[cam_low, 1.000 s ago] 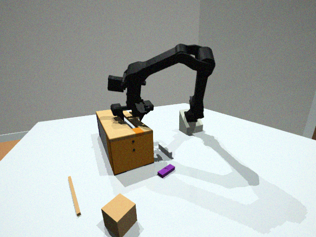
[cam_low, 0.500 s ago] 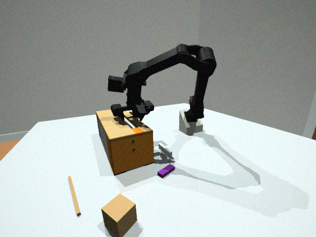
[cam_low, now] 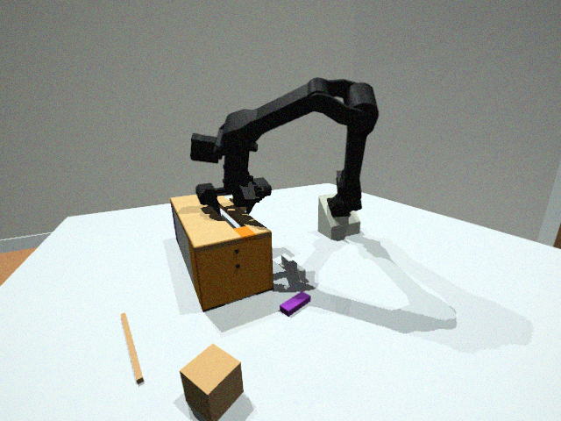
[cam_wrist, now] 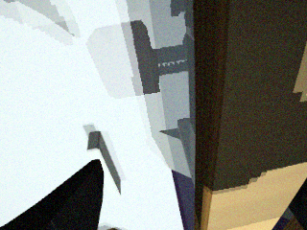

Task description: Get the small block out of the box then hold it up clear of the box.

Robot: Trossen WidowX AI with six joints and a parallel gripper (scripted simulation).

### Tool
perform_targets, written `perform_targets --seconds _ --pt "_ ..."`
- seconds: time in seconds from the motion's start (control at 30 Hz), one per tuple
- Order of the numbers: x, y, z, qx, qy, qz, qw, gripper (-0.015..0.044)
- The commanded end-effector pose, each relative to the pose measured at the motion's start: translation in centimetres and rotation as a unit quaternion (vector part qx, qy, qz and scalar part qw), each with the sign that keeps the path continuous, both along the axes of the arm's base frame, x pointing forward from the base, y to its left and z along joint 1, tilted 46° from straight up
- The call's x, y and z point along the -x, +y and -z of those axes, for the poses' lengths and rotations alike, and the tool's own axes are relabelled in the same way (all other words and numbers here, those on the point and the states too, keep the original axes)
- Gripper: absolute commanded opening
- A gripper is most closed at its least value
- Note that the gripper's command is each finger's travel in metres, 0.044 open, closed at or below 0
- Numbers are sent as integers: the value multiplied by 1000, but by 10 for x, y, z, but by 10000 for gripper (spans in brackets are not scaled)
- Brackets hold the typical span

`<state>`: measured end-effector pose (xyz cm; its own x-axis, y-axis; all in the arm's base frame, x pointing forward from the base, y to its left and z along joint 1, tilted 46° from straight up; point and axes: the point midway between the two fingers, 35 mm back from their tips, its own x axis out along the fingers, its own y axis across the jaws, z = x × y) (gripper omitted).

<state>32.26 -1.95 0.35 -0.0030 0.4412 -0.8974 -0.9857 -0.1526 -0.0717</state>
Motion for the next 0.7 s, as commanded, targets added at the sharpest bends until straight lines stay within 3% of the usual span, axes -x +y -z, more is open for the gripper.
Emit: perform_targets --seconds 0.0,0.67 --pt "0 -2 4 0 1 -3 1000 400" --pt "-4 -16 18 1 0 -3 1000 400"
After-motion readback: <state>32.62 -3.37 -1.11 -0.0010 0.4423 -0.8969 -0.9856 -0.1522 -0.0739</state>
